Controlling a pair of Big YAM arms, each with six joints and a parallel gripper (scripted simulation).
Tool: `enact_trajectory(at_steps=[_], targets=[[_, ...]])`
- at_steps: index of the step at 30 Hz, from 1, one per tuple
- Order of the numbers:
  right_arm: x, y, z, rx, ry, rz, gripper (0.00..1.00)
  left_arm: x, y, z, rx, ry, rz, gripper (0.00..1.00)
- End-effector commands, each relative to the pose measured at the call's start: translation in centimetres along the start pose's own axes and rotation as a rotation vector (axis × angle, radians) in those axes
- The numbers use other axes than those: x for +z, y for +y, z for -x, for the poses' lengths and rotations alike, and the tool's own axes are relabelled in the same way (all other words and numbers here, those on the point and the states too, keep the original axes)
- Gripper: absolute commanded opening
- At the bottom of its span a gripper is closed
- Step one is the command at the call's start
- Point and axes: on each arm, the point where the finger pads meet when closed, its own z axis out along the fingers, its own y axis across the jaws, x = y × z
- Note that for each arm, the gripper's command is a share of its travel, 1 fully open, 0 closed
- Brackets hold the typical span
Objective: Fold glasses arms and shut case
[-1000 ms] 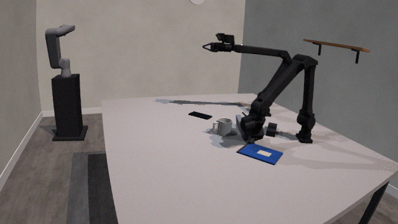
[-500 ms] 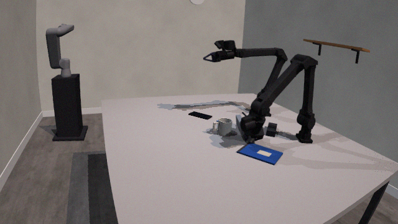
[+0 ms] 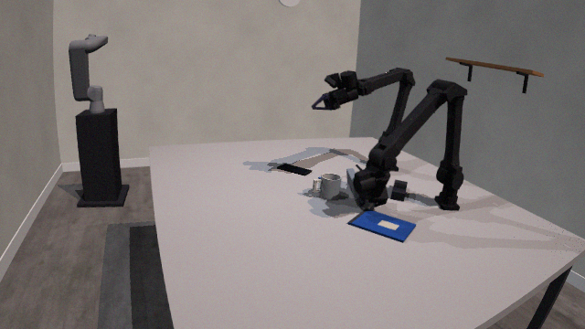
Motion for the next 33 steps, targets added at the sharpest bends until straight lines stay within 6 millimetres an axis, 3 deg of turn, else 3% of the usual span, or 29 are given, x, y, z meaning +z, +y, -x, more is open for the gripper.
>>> enact_trajectory(at_steps=[1,4,6,8,9,19,22,23,25,27,33], targets=[[0.8,2.8,-4.0,0.011,0.080,0.003,0.00,-2.0,2.6,-0.3,0.014,0.024,0.056,0.57],[0.5,3.7,-4.8,0.007,0.089,0.005,0.00,-2.0,2.6,-0.3,0.014,0.024,0.056,0.57],[-0.3,6.4,-3.1,0.021,0.060,0.029,0.00,-2.0,2.6,-0.3,0.014,0.024,0.056,0.57],[-0.8,7.8,-5.7,0.001,0.092,0.026,0.00,-2.0,2.6,-0.3,0.014,0.024,0.056,0.57],[-1.1,7.8,-8.8,-0.028,0.132,0.015,0.00,-2.0,2.6,-0.3,0.014,0.024,0.056,0.57],[-5.8,15.3,-16.4,-0.105,0.179,0.035,0.00,-2.0,2.6,-0.3,0.014,0.024,0.056,0.57],[-6.3,16.1,-16.8,-0.109,0.177,0.037,0.00,-2.0,2.6,-0.3,0.014,0.024,0.056,0.57],[-7.0,16.2,-18.5,-0.133,0.189,0.034,0.00,-2.0,2.6,-0.3,0.014,0.024,0.056,0.57],[-7.9,17.3,-18.4,-0.129,0.174,0.035,0.00,-2.0,2.6,-0.3,0.014,0.024,0.056,0.57],[-8.5,17.3,-20.2,-0.160,0.183,0.025,0.00,-2.0,2.6,-0.3,0.014,0.024,0.056,0.57],[-9.9,18.5,-21.5,-0.194,0.174,0.033,0.00,-2.0,2.6,-0.3,0.014,0.024,0.056,0.57]])
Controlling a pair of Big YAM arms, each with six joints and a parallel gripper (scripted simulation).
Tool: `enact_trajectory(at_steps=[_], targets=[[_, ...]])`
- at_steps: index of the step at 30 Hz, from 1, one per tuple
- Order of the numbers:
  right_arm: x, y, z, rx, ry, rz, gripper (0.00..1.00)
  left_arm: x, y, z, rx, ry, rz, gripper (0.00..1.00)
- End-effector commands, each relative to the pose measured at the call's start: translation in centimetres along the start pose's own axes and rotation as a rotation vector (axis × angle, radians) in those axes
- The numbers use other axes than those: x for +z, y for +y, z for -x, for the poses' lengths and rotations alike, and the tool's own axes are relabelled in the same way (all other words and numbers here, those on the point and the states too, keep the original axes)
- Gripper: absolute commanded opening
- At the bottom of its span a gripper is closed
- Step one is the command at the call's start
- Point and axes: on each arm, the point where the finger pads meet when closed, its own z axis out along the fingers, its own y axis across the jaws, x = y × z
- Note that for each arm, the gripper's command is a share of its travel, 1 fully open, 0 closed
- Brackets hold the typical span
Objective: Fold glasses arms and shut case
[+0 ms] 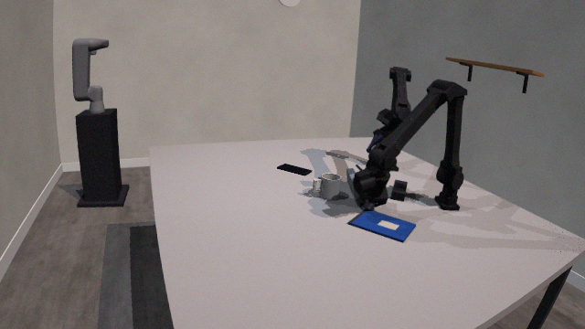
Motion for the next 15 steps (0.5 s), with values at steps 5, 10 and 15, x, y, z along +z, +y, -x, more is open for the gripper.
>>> enact_trajectory(at_steps=[5,10,15], targets=[[0.9,-0.1,-1.2,-0.016,0.020,-0.029,0.00,-2.0,2.6,-0.3,0.014,0.024,0.056,0.57],[0.1,1.5,-1.2,-0.020,0.001,0.017,0.00,-2.0,2.6,-0.3,0.014,0.024,0.056,0.57],[0.5,0.8,-0.9,-0.014,0.000,0.004,0.00,-2.0,2.6,-0.3,0.014,0.024,0.056,0.57]])
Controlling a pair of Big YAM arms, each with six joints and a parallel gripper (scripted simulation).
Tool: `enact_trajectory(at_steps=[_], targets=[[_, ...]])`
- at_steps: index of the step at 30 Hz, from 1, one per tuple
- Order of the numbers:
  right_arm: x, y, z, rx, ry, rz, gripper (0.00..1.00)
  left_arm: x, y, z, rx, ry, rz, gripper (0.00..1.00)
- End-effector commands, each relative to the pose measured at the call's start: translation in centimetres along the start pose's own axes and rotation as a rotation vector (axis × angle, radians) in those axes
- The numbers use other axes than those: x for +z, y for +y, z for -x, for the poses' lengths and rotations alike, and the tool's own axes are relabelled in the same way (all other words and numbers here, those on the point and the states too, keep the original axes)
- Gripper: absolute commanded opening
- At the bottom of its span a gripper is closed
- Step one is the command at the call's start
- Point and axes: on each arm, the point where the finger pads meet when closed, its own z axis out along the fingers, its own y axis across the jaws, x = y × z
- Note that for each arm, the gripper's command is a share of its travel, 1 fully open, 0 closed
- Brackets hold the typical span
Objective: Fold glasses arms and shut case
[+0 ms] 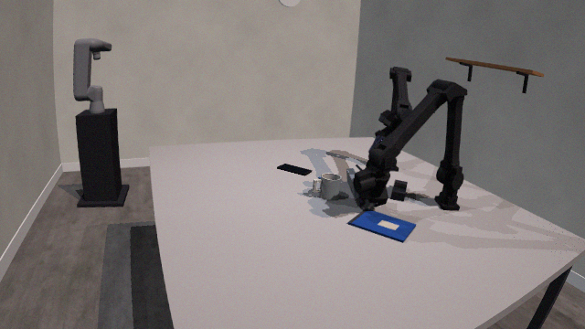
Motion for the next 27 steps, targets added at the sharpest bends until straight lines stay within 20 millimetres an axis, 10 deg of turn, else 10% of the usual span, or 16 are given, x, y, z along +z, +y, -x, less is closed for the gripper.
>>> enact_trajectory(at_steps=[1,9,27], targets=[[0.3,0.2,0.7,0.015,-0.016,0.006,0.00,-2.0,2.6,-0.3,0.014,0.024,0.056,0.57],[-0.8,-0.1,2.3,0.037,-0.034,0.019,0.00,-2.0,2.6,-0.3,0.014,0.024,0.056,0.57],[2.3,0.2,-2.5,0.001,-0.007,-0.003,0.00,-2.0,2.6,-0.3,0.014,0.024,0.056,0.57]])
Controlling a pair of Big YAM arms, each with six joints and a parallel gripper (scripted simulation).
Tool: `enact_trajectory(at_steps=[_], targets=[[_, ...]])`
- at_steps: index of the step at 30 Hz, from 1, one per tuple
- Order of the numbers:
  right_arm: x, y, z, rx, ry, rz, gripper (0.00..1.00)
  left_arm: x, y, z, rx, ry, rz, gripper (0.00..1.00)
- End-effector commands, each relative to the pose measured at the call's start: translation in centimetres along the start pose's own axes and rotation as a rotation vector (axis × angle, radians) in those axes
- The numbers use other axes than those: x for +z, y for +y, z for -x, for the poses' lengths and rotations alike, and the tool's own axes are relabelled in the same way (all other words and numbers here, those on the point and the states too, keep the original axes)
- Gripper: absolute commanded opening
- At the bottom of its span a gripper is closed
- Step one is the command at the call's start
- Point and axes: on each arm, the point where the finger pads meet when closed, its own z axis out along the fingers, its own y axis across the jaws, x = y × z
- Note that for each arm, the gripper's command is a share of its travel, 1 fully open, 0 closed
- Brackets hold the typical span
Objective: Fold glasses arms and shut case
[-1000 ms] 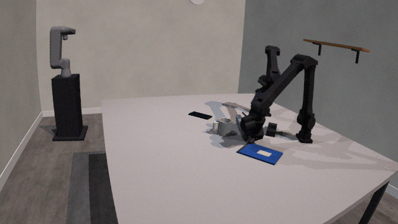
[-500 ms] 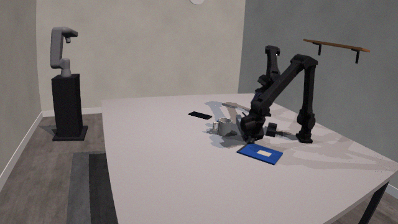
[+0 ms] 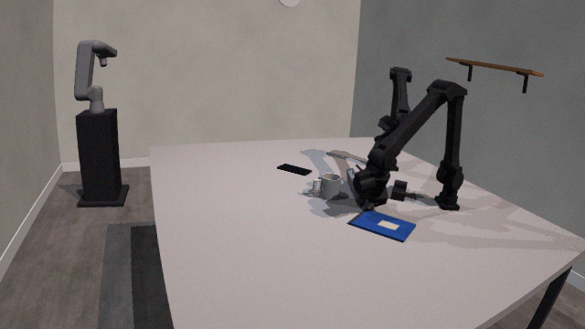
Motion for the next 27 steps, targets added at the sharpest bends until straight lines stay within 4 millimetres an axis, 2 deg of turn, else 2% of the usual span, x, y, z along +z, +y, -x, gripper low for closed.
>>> enact_trajectory(at_steps=[1,18,22,27], targets=[[1.2,0.3,-0.8,-0.004,-0.003,-0.006,0.00,-2.0,2.6,-0.3,0.014,0.024,0.056,0.57],[2.8,0.2,-3.5,-0.005,-0.003,-0.009,0.00,-2.0,2.6,-0.3,0.014,0.024,0.056,0.57],[2.4,-0.1,-4.8,-0.016,0.020,-0.034,0.00,-2.0,2.6,-0.3,0.014,0.024,0.056,0.57],[2.4,0.5,-3.9,0.017,0.005,-0.045,0.00,-2.0,2.6,-0.3,0.014,0.024,0.056,0.57]])
